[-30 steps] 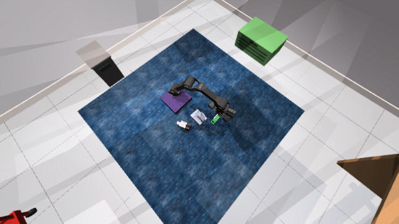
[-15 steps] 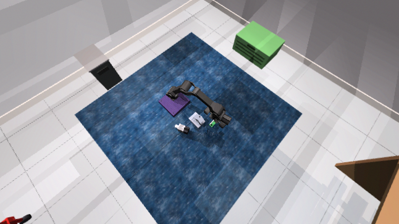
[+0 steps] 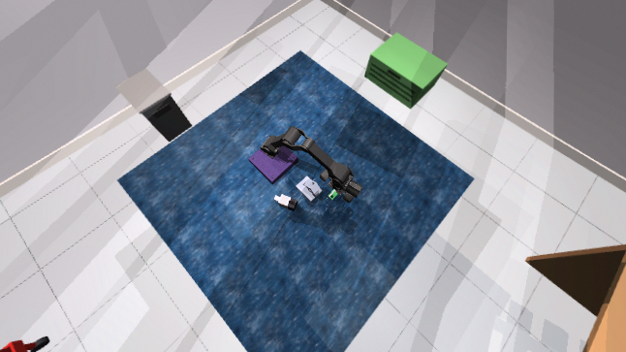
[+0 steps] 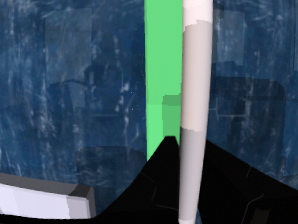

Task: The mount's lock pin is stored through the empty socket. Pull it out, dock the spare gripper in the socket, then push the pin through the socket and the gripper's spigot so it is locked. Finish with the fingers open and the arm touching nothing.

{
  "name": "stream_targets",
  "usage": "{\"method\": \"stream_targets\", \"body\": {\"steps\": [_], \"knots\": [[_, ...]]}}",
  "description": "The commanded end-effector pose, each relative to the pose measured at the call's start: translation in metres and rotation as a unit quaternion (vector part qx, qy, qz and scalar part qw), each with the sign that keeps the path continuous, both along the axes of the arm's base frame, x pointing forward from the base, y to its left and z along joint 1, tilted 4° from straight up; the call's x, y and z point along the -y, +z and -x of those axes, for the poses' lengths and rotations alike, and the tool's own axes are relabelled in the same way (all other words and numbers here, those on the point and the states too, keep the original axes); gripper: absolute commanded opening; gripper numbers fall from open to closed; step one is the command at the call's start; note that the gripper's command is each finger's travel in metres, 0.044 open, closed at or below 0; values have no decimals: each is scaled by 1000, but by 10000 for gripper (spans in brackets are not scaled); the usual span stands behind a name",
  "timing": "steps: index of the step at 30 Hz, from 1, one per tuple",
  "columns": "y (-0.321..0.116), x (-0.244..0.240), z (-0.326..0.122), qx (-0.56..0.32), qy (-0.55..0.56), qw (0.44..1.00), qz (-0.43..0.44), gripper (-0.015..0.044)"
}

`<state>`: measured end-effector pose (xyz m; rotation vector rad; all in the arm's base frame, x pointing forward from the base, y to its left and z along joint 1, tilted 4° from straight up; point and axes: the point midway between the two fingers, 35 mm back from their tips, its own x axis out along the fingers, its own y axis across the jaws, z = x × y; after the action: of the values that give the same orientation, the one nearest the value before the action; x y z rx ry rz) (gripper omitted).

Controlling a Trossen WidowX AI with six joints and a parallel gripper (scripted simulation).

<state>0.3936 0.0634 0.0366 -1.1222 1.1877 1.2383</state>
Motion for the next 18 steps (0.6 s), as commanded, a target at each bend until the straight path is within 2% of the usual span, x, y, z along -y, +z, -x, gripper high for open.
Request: {"method": "stream_targets", "body": {"steps": [1, 18], "knots": [[-9, 1, 1, -1, 2, 1000, 0, 0], [-27, 2, 1, 5, 2, 1000, -1, 0]]}}
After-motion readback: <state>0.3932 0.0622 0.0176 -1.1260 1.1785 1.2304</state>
